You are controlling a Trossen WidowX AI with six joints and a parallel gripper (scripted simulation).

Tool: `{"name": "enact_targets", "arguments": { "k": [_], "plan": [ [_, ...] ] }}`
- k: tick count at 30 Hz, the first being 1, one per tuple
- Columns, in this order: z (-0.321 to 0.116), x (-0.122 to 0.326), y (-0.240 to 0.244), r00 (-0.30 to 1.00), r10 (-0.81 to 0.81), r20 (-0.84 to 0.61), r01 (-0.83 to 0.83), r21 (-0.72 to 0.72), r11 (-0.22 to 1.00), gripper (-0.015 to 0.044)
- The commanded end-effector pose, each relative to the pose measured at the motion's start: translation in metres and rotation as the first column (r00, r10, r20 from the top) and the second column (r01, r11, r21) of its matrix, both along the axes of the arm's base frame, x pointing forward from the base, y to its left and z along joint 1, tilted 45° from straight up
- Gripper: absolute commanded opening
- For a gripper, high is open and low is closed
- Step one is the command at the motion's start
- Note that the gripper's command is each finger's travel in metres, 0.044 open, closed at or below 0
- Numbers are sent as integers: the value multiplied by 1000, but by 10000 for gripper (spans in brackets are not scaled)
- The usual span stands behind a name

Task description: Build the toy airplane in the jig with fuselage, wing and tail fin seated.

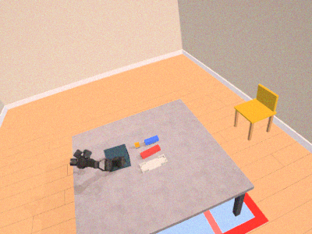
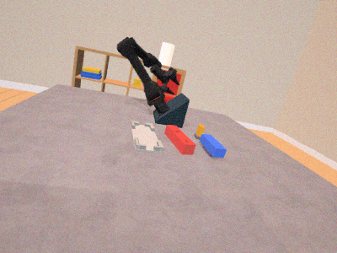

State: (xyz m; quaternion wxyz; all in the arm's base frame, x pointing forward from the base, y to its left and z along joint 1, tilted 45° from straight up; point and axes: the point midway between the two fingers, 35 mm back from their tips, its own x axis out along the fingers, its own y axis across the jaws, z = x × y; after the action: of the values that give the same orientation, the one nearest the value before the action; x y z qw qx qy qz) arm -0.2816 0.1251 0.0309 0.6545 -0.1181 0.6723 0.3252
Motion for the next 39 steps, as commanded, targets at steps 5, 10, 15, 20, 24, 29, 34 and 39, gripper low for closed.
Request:
{"name": "enact_targets", "arguments": {
  "k": [5,10,15,20,24,29,34,39],
  "plan": [
    [-14,5,8,991,-39,128,66,-214,975,440],
    [-19,5,14,966,-90,244,209,-524,826,440],
    [-11,0,28,933,-171,316,357,-761,541,440],
    [-8,-3,35,921,-202,333,389,-809,441,440],
    [-8,-3,35,921,-202,333,389,-809,441,440],
    [-11,46,84,927,-233,295,374,-785,494,440],
    [-14,119,129,928,-257,271,371,-749,549,440],
    [-14,206,156,924,-268,272,381,-713,589,440]
  ]
}}
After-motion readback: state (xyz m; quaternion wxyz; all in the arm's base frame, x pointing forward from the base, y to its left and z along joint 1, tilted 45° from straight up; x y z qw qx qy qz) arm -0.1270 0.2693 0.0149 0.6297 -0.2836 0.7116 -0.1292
